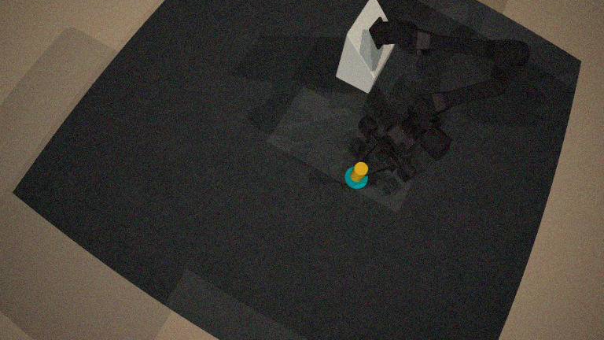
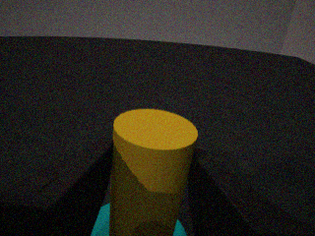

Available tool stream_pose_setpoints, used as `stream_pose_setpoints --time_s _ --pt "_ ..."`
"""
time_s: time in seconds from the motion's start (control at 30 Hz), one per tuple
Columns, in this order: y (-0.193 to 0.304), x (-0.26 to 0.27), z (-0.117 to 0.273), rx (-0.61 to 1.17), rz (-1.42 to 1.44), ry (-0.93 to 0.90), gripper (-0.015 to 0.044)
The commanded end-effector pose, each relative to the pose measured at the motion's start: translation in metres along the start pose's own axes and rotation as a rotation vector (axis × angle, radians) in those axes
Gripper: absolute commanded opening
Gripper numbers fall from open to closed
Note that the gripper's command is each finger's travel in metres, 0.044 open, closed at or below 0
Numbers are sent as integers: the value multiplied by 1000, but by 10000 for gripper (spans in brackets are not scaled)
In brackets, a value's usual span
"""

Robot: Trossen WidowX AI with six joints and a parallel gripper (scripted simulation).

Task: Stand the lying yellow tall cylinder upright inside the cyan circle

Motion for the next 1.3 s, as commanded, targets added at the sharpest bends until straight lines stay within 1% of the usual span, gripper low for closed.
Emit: stream_pose_setpoints --time_s 0.0,0.33,0.7,0.9,1.27 --pt "5 2 -2 -6 -7 0 105" --pt "5 2 -2 -6 -7 0 105" --pt "5 2 -2 -6 -7 0 394" --pt "2 3 -2 -6 -8 0 400" --pt "-51 4 2 -10 -18 1 400"
Point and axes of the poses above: the point midway between the two fingers, 35 mm back from their tips, its own z axis back along the fingers, its own x axis across the jaws, y = z × x, the point moved 4 cm from there along z, back along the fingers, and after that the axes turned 1 degree about z, right-handed, at the moved point
